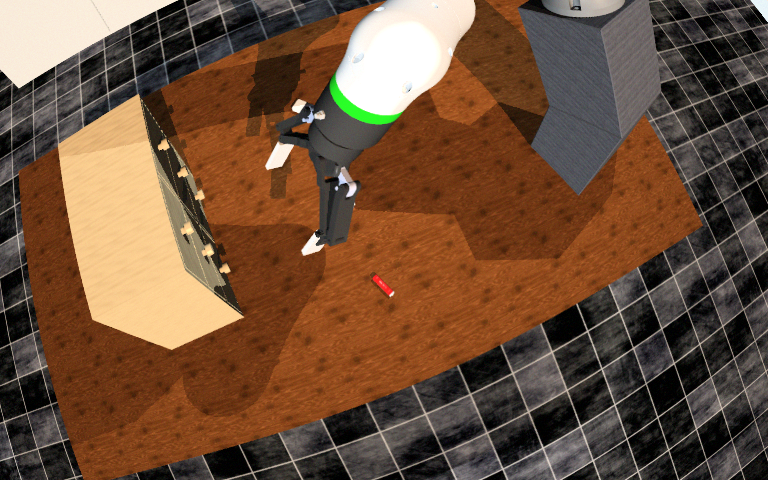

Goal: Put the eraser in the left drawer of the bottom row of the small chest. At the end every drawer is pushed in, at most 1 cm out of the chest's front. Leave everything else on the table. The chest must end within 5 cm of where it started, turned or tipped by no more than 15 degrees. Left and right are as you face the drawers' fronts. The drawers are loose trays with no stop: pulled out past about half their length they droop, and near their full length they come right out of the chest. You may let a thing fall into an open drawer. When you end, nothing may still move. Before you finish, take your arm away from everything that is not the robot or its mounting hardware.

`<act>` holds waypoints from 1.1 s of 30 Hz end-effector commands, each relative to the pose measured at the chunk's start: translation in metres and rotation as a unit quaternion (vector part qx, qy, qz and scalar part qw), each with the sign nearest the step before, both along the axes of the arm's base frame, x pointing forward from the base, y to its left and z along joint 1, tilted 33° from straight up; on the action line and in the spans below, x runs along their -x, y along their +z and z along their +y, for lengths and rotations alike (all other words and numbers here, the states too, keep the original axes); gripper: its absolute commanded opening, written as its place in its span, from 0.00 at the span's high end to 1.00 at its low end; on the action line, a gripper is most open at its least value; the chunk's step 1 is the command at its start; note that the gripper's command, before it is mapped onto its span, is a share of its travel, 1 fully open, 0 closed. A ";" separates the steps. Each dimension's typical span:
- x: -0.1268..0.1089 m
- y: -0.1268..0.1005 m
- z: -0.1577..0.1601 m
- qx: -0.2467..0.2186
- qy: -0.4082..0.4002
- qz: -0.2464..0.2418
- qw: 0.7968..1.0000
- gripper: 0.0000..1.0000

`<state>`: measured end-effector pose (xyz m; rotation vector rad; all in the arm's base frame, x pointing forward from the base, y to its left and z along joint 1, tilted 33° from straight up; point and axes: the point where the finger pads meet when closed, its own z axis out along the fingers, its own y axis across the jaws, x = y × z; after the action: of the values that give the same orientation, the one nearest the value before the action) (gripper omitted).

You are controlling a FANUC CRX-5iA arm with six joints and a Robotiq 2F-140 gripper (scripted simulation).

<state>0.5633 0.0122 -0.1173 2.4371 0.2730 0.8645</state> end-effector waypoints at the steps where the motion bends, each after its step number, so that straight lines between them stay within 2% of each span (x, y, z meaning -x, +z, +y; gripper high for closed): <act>1: -0.019 -0.008 -0.008 -0.013 0.053 -0.078 0.995 0.00; 6: -0.029 -0.013 -0.011 -0.014 0.070 -0.105 0.992 0.00; 21: -0.036 -0.018 -0.014 -0.014 0.082 -0.125 0.989 0.00; 22: -0.036 -0.018 -0.014 -0.014 0.082 -0.125 0.989 0.80; 33: -0.036 -0.018 -0.014 -0.014 0.082 -0.125 0.989 0.80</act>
<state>0.5990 -0.0016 -0.1349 2.3239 0.3731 1.2404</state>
